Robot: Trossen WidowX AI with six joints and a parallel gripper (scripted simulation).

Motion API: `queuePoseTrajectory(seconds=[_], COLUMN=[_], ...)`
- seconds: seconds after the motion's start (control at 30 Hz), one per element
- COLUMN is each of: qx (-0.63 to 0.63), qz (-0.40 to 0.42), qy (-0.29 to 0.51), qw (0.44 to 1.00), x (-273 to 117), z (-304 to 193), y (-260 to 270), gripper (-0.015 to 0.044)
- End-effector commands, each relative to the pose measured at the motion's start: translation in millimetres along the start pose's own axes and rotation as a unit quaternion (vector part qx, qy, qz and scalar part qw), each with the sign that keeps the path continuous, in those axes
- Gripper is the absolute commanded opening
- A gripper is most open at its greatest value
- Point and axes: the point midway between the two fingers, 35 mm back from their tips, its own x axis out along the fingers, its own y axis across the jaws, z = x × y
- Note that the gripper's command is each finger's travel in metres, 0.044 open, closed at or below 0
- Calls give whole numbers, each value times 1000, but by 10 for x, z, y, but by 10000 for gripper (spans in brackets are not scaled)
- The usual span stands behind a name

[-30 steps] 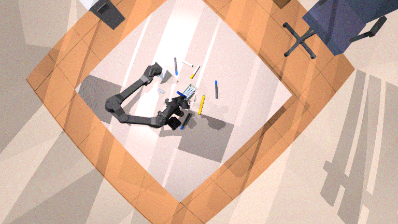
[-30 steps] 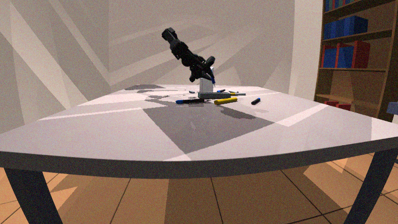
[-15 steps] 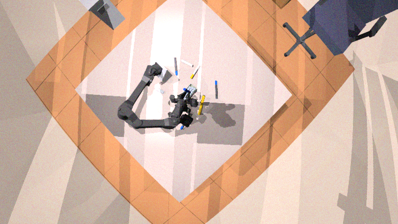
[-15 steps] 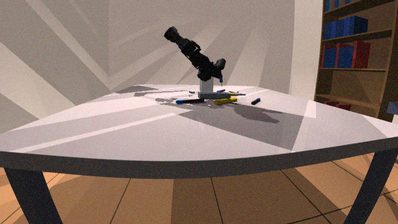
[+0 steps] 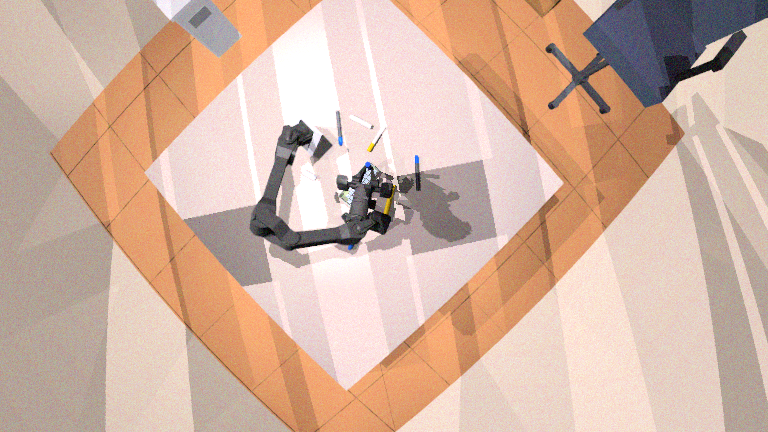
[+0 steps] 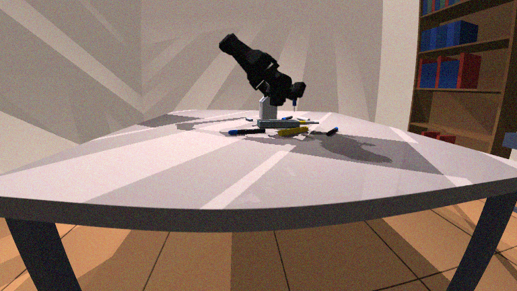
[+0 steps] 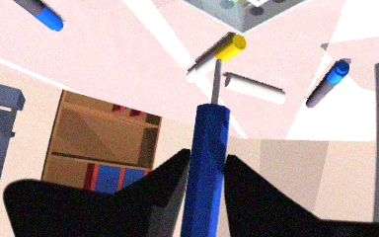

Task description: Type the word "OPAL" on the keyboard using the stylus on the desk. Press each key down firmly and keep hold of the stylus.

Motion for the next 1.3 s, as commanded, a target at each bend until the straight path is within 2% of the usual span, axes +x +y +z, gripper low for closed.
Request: queuePoseTrajectory(seconds=[0.0, 0.3, 0.63, 0.73, 1.27], qx=[13, 14, 14, 14, 14], qz=[-5, -5, -5, -6, -6], qy=[5, 4, 4, 4, 4], qw=[1000, 1000, 1000, 1000, 1000], x=[13, 182, 187, 195, 211], z=[-14, 281, 290, 318, 346], y=[18, 5, 4, -2, -3], gripper=[0, 0, 0, 79, 81])
